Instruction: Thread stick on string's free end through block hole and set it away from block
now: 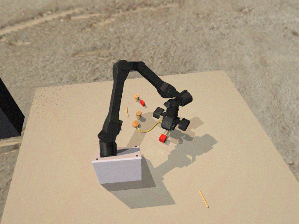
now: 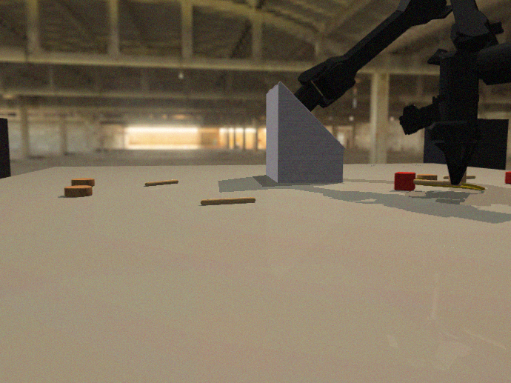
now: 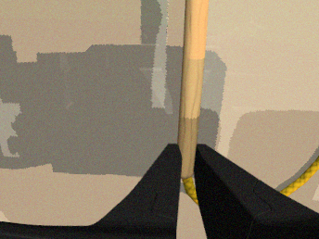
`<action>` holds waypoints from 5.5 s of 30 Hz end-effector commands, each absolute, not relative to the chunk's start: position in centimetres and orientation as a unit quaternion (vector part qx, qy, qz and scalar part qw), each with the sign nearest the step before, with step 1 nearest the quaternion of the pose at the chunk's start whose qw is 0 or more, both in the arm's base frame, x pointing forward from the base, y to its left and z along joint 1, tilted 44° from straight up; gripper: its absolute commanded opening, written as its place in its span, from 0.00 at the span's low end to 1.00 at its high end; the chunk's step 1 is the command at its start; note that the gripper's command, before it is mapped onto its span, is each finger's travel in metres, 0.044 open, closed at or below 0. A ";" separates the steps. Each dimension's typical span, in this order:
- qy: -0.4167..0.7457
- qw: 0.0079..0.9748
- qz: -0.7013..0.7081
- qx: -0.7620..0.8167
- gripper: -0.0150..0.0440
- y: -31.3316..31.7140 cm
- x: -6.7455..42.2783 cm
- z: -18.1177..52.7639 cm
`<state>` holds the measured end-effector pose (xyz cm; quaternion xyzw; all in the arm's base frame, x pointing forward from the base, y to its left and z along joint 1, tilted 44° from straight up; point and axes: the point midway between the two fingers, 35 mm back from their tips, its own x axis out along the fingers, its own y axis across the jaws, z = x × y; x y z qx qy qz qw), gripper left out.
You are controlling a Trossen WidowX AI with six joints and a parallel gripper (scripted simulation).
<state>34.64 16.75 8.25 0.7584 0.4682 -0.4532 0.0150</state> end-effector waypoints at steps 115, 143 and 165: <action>0.472 0.752 0.460 -0.003 0.46 6.7 26.4 7.3; 0.473 0.752 0.459 -0.004 0.46 7.5 26.8 6.2; 0.473 0.752 0.459 -0.005 0.46 9.9 27.4 3.7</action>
